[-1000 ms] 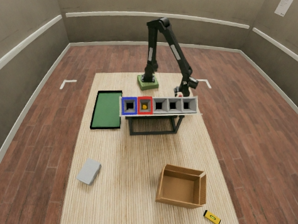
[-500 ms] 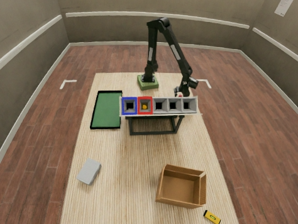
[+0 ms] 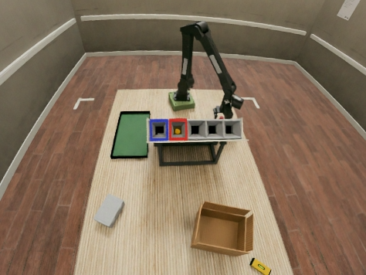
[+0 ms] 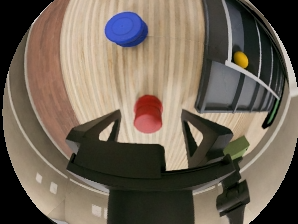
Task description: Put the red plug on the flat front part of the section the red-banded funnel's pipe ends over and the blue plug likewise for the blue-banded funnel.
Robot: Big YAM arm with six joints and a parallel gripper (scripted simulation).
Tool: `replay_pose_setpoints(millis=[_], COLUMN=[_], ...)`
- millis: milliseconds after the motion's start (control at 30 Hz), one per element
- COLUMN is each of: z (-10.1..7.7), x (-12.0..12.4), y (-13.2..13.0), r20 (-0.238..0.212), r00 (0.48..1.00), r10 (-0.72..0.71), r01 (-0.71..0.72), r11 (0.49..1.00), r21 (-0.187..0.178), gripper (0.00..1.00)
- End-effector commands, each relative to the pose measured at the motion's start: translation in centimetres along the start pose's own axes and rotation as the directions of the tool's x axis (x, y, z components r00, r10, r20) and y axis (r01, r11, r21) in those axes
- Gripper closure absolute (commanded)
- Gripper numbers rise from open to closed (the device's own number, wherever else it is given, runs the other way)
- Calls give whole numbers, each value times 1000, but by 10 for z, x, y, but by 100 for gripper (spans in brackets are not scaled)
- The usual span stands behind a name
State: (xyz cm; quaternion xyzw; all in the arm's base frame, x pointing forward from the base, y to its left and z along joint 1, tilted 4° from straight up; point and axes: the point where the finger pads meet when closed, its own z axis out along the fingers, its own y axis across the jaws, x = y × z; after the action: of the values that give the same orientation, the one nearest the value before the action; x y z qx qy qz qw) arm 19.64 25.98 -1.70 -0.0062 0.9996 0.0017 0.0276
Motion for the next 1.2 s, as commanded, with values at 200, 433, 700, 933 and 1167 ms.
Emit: replay_pose_setpoints(millis=[200,433,700,933,1167], z=[-21,-30,-34,-38,-40], x=[-11,-6,-7,-8,-9], y=[10,8,10,12,14], r20=[20,20,17,11,10], r00=[1000,1000,1000,1000,1000], r10=[1,1,1,-1,-1], r01=[-1,-1,0,1,1], r11=[1000,1000,1000,1000,1000], r21=[-24,-25,-20,-14,-12], gripper=[13,13,13,13,13])
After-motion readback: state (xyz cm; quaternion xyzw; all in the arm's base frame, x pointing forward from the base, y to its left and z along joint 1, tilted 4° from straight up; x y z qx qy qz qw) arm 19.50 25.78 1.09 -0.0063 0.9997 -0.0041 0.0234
